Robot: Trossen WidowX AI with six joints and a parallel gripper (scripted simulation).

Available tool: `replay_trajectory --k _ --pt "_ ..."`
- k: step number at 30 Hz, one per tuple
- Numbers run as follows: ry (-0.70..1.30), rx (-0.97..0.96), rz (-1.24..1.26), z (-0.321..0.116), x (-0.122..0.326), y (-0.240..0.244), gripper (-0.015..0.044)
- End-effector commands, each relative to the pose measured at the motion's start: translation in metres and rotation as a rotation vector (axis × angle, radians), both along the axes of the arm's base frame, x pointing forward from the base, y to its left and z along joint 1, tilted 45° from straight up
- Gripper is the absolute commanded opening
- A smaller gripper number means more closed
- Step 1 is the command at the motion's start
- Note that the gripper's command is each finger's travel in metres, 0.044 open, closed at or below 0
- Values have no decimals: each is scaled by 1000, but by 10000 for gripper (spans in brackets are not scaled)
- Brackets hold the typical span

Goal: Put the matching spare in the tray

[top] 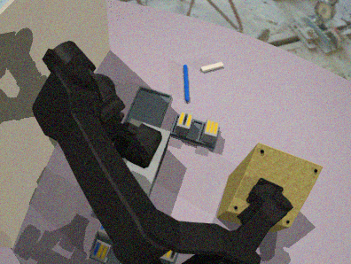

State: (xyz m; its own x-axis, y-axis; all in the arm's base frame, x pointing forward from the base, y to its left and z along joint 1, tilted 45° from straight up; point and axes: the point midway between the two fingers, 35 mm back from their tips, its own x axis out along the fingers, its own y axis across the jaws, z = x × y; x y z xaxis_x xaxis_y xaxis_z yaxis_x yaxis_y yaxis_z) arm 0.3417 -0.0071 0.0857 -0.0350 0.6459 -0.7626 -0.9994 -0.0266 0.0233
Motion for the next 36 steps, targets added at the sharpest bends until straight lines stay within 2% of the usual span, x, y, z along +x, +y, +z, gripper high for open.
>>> replay_trajectory --k 1,11,36 --pt "-5 -7 6 -14 8 -16 0" --pt "-6 7 26 -53 19 -51 0" --pt "-38 68 82 -162 13 -130 0"
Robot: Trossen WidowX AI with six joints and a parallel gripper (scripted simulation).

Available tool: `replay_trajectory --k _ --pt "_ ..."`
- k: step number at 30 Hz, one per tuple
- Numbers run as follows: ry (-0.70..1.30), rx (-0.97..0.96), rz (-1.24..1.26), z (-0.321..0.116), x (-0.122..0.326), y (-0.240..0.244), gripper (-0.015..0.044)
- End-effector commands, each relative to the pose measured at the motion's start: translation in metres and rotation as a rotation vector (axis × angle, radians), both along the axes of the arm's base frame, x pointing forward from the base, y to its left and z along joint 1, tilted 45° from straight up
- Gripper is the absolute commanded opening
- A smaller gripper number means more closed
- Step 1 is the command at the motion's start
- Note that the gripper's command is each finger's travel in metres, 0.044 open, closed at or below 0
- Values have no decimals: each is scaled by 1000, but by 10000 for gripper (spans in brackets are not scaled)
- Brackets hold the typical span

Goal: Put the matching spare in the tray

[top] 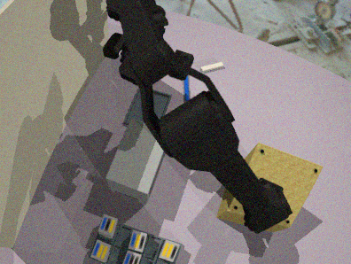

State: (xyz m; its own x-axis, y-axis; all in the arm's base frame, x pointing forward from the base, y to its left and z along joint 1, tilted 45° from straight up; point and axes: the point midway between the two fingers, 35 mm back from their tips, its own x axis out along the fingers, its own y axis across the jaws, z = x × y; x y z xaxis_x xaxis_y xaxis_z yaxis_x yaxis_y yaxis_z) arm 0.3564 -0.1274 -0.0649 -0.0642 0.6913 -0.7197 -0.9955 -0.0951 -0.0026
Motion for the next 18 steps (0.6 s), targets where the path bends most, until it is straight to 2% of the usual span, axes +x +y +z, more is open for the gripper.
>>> replay_trajectory --k 1,18 --pt "-19 4 16 -14 -2 -11 0" --pt "-21 3 16 -26 0 -2 0"
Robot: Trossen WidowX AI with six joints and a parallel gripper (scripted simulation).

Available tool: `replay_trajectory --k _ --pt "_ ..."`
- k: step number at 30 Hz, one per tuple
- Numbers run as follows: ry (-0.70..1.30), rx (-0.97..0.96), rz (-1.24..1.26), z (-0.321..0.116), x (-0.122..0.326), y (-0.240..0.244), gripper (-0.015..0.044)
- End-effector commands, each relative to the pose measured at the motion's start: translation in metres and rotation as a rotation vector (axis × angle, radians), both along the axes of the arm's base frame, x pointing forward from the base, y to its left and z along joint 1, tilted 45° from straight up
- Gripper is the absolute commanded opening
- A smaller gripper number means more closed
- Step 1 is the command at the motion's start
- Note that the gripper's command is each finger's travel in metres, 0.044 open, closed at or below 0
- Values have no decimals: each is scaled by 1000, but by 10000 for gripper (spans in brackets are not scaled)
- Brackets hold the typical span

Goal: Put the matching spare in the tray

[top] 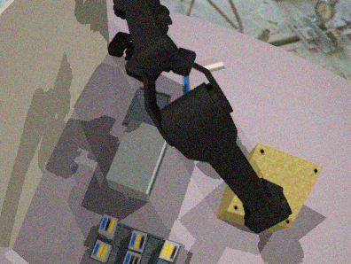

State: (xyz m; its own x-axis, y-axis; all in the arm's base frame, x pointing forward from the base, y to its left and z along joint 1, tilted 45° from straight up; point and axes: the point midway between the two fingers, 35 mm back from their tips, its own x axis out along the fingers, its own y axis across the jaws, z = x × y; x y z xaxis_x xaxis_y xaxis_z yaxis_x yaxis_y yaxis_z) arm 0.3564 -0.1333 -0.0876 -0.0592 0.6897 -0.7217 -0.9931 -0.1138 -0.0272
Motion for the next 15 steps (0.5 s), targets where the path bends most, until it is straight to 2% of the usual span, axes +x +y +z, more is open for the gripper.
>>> replay_trajectory --k 1,15 --pt "4 4 -3 -4 0 4 0" --pt "4 3 -3 -16 1 15 0"
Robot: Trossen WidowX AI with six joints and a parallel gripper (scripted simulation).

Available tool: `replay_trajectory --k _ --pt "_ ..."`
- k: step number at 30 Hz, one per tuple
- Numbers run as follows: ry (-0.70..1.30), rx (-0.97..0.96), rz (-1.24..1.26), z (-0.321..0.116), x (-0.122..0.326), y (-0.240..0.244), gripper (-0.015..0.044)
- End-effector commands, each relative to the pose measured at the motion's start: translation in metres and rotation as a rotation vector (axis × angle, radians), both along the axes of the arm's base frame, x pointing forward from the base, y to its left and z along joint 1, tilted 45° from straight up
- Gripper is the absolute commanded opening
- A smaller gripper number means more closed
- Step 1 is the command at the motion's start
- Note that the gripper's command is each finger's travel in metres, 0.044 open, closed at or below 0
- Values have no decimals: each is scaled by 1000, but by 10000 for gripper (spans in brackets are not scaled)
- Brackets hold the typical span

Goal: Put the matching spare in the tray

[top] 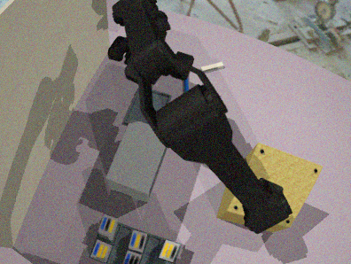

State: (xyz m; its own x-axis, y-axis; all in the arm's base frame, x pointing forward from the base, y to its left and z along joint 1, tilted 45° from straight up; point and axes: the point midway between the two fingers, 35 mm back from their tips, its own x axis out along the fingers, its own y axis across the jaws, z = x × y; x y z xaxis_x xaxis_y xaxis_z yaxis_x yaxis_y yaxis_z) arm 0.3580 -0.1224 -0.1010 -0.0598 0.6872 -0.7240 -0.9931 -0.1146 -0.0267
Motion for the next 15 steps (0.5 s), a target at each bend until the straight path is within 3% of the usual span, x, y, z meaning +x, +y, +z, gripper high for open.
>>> replay_trajectory --k 1,15 --pt "4 6 -4 -4 0 5 0" --pt "3 6 -4 -16 0 16 0"
